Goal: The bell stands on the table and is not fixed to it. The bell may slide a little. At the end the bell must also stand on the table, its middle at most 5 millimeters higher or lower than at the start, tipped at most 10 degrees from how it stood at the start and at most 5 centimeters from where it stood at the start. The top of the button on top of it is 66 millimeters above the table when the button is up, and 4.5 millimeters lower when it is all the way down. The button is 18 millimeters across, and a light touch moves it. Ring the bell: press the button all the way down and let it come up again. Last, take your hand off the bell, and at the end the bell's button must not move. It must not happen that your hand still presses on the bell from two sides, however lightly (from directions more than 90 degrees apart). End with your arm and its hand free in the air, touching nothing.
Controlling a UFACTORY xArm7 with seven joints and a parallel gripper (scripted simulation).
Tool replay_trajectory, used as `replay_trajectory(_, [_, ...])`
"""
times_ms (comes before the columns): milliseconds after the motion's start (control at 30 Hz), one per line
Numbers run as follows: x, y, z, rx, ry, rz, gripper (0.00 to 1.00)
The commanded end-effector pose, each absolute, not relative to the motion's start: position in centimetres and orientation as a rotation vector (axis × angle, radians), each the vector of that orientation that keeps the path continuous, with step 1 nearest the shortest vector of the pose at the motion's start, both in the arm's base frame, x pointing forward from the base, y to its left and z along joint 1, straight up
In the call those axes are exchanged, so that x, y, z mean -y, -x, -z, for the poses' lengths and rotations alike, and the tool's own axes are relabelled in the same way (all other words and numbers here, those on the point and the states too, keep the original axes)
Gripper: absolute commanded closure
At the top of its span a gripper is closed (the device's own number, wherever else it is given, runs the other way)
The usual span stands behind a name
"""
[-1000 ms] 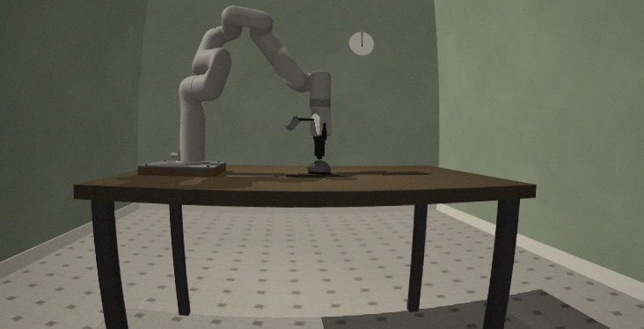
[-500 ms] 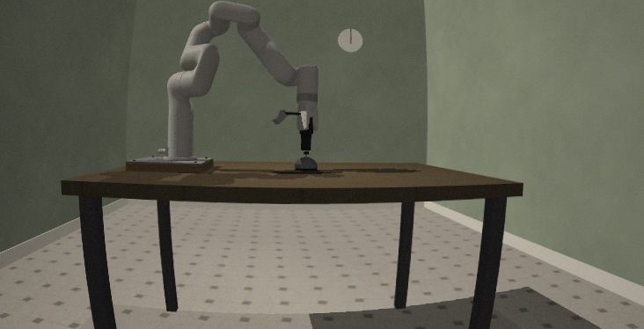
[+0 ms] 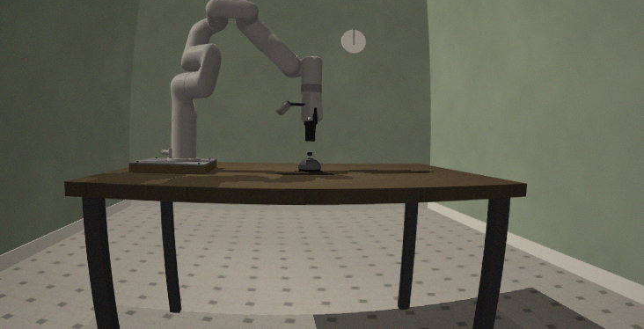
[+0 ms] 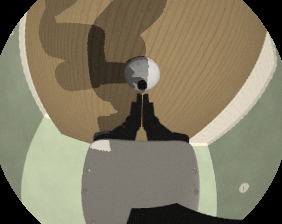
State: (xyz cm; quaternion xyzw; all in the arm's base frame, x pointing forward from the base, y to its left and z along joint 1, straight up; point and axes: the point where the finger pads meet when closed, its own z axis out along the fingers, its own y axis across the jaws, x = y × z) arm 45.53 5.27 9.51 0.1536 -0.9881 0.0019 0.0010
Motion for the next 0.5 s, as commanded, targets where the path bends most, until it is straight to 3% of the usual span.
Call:
replay_trajectory(0, [-5.3,-45.6,-10.7,3.107,-0.482,-0.009,1.0])
replay_trajectory(467, [-5.3,-45.6,-11.9,3.107,-0.482,-0.009,1.0])
